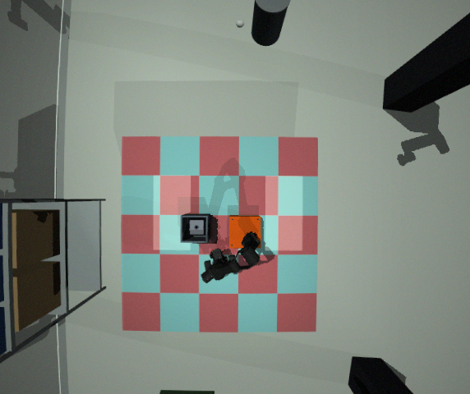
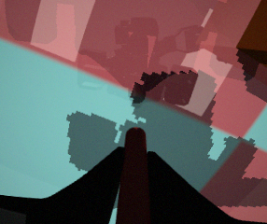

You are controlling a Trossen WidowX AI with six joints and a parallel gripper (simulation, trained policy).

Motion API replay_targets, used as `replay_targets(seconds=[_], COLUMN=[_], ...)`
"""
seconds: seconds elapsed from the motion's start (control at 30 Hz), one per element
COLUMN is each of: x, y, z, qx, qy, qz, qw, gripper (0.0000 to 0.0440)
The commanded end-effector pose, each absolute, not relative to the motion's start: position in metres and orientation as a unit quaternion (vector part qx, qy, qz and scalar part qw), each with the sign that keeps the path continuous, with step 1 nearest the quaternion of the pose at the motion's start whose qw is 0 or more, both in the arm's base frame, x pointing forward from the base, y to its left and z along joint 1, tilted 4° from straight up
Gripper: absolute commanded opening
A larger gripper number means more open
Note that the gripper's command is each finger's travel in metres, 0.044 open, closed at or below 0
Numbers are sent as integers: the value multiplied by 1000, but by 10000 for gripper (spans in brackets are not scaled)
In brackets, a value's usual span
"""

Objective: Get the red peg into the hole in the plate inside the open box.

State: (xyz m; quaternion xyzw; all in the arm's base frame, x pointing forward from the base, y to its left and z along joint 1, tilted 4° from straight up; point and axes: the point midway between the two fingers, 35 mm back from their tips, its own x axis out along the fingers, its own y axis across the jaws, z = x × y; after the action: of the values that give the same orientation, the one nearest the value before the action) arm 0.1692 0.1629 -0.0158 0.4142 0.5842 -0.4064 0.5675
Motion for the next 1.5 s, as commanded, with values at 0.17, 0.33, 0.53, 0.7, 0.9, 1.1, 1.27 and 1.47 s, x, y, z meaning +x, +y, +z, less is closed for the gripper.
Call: replay_targets(seconds=[0.17,0.33,0.53,0.7,0.9,1.1,1.27,1.47], x=[184,195,210,225,242,257,269,281], y=[175,181,185,184,175,160,144,123], z=[8,25,50,70,95,115,126,134], qx=[445,461,478,488,494,495,495,493], qy=[578,573,563,551,534,518,502,487], qz=[-380,-360,-335,-316,-302,-300,-305,-317], qw=[569,574,586,599,616,630,640,648], gripper=[0,0,0,0,0,0,0,0])
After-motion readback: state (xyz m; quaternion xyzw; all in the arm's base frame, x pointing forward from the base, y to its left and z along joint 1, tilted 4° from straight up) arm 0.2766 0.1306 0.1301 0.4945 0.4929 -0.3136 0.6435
